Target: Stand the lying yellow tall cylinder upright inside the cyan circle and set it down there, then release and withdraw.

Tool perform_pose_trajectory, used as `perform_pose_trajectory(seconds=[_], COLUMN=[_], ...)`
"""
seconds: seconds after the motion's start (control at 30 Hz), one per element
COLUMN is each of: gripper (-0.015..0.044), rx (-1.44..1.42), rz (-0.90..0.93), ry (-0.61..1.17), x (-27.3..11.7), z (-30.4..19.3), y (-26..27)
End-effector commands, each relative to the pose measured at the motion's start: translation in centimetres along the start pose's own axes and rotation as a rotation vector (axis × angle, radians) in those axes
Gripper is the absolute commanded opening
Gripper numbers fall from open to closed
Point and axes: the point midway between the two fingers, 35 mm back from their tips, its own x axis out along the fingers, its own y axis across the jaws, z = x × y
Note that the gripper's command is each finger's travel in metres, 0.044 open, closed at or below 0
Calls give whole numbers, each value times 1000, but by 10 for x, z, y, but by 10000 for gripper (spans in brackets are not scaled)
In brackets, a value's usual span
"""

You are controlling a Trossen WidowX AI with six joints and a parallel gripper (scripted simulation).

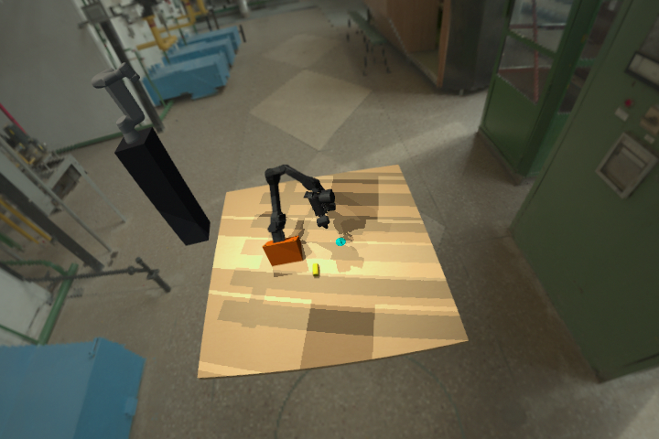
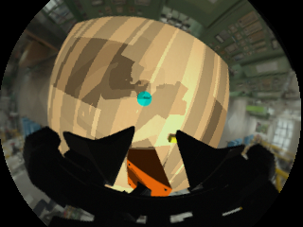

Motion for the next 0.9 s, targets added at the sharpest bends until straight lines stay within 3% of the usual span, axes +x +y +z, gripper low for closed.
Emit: perform_pose_trajectory(seconds=[0.0,0.87], gripper=[309,309], rx=[-149,-1325], rz=[7,248], ry=[33,98], x=[9,67], z=[-10,-100], y=[-21,-125])
